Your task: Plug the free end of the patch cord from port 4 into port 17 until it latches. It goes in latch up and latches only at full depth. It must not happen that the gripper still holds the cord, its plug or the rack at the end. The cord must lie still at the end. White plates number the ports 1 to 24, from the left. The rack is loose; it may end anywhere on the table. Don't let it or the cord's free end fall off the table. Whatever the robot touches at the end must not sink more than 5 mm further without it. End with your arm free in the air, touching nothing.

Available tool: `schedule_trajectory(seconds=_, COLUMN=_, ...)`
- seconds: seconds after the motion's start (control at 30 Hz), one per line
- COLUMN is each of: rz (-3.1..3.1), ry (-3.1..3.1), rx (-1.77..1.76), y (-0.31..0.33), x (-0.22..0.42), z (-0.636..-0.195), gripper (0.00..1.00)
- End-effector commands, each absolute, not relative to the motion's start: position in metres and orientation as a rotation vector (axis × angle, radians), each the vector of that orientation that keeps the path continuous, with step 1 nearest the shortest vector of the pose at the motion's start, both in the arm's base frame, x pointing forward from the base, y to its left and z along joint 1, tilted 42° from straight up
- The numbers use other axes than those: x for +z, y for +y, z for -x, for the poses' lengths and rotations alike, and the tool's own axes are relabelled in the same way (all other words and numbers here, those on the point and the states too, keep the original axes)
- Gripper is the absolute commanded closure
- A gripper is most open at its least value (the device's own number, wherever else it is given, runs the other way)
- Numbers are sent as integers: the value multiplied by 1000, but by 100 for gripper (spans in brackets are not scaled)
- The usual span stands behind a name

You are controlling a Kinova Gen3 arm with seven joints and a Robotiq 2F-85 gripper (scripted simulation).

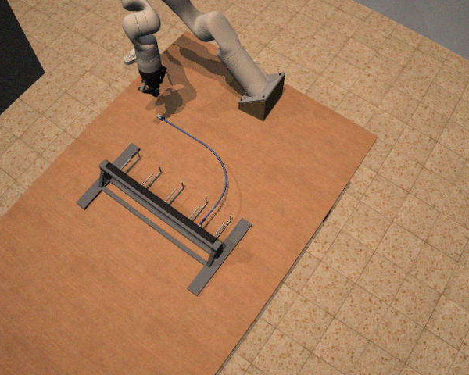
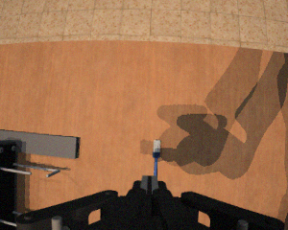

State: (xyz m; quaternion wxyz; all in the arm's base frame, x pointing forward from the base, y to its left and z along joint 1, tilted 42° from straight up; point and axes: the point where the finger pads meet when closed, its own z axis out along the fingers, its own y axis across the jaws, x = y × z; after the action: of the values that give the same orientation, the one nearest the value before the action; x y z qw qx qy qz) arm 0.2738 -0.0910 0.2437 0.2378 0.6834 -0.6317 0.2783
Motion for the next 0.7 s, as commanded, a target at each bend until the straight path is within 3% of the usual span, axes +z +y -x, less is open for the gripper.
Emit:
schedule_trajectory(seconds=0.0, rz=-1884, ry=-1713, rx=757, y=-88, x=241, z=-276, gripper=100)
schedule_trajectory(seconds=0.37, rz=-2149, ry=-1118, rx=814, y=-19, x=212, z=-356, gripper=100)
schedule_trajectory(seconds=0.67, rz=-2252, ry=-720, rx=845, y=43, x=180, z=-395, gripper=100)
